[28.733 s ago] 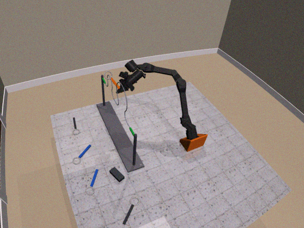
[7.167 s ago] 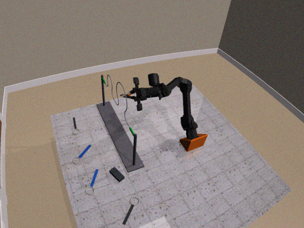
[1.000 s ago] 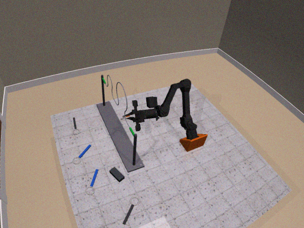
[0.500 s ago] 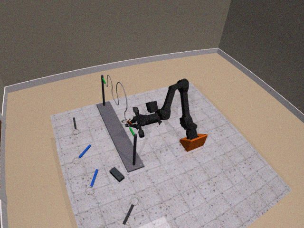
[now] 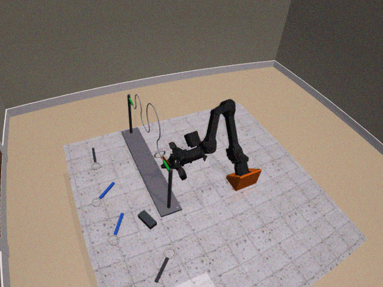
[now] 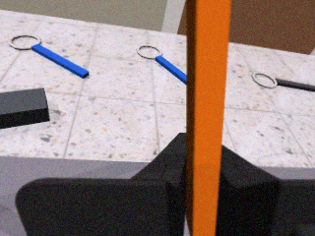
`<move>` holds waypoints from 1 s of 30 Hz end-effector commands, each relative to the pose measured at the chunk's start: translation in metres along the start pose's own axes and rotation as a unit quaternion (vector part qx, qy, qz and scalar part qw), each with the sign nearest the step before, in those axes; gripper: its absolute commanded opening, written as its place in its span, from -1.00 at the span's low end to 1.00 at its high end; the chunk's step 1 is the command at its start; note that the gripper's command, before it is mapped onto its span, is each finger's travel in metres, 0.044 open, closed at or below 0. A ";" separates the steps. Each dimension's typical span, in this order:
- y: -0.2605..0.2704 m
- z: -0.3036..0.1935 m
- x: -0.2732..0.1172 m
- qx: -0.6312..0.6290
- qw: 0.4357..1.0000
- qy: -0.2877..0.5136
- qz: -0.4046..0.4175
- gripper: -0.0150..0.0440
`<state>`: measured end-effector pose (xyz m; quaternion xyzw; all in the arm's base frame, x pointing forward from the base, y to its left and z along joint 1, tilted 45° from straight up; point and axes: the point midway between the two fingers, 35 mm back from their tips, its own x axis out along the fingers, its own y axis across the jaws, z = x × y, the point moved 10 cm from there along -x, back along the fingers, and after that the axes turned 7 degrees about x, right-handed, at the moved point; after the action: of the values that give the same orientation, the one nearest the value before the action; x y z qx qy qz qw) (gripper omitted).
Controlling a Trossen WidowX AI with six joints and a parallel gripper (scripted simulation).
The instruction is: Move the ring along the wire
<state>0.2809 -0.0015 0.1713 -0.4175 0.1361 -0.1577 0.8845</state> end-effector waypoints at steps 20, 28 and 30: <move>0.039 0.002 -0.009 0.087 0.995 0.018 0.039 -1.00; 0.048 0.002 -0.011 0.090 0.995 0.019 0.040 -1.00; 0.050 0.002 -0.011 0.091 0.995 0.019 0.041 -1.00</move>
<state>0.2801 0.0309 0.1383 -0.3293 0.1547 -0.1405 0.9208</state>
